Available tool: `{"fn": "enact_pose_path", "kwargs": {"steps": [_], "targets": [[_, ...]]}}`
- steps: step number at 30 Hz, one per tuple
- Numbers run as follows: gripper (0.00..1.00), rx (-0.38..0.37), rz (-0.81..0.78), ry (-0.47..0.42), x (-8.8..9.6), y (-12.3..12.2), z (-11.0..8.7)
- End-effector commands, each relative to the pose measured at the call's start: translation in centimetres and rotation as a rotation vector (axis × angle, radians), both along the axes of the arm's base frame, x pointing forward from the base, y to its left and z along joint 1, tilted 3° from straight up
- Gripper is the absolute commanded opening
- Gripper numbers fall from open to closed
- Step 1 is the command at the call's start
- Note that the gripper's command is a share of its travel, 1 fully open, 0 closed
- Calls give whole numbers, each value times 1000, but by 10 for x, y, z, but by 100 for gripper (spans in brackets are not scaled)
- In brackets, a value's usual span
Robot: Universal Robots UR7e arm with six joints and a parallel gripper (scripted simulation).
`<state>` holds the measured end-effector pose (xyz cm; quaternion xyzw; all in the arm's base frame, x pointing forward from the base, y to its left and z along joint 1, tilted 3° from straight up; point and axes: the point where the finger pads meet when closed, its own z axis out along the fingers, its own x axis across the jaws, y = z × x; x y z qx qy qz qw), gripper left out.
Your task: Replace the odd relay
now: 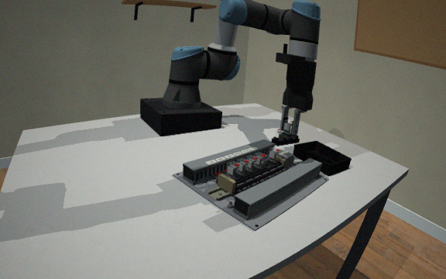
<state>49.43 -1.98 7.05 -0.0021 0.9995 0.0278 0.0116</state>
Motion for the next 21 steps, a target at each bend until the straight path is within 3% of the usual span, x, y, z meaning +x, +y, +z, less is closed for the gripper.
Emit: {"fn": "enact_pose_path", "kwargs": {"steps": [1,3,15,20,21], "targets": [[0,0,0,-2,9,33,-4],[0,0,-1,-2,15,56,-6],[0,0,-1,-2,15,56,-6],[0,0,-1,-2,30,113,-13],[0,0,-1,-2,30,113,-13]]}}
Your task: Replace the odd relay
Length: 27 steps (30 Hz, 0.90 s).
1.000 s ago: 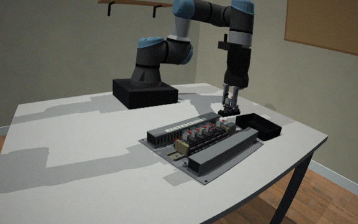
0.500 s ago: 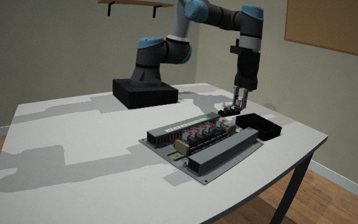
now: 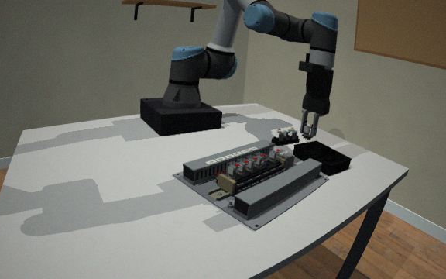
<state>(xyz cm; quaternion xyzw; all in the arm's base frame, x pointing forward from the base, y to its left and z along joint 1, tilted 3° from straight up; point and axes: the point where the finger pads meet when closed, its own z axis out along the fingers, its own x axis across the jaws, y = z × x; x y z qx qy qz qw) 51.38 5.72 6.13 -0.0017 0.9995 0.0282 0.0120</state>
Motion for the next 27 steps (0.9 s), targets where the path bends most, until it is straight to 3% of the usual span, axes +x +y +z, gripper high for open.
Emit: {"fn": "enact_pose_path", "kwargs": {"steps": [1,11,16,27], "targets": [[0,-1,0,-1,11,36,-4],[0,-1,0,-1,11,36,-4],[0,-1,0,-1,26,92,-11],[0,-1,0,-1,26,92,-11]]}}
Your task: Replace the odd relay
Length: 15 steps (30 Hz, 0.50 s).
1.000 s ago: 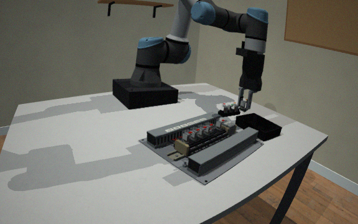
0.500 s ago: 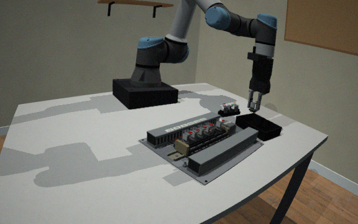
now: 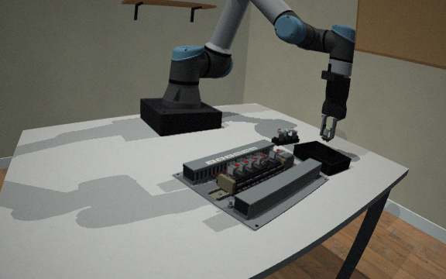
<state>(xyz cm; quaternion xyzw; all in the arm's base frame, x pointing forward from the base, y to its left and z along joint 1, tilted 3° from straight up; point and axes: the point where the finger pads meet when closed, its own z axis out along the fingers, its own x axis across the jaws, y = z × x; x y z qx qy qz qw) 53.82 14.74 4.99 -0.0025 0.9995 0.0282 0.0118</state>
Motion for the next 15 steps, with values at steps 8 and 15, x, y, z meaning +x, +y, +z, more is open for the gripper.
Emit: {"fn": "enact_pose_path", "kwargs": {"steps": [8,15], "targets": [[0,0,-1,-2,2,0,-44],[0,0,-1,-2,2,0,-44]]}}
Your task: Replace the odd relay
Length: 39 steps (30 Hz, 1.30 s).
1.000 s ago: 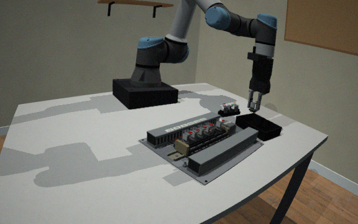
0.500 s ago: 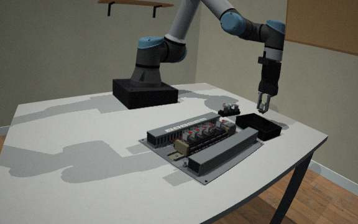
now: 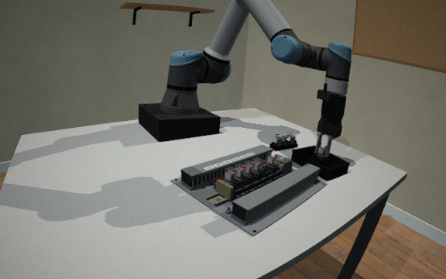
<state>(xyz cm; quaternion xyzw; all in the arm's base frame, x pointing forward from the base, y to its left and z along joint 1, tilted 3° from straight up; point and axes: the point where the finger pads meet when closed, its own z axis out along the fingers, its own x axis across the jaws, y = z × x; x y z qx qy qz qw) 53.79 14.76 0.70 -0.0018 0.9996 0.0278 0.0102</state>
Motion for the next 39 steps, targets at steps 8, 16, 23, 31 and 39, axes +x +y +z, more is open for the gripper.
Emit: {"fn": "enact_pose_path", "kwargs": {"steps": [8,16,23,31,39], "targets": [[0,0,0,-5,2,0,-23],[0,0,0,-5,2,0,-23],[0,0,0,-4,2,0,-18],[0,0,0,-5,2,0,-14],[0,0,0,-5,2,0,-13]]}}
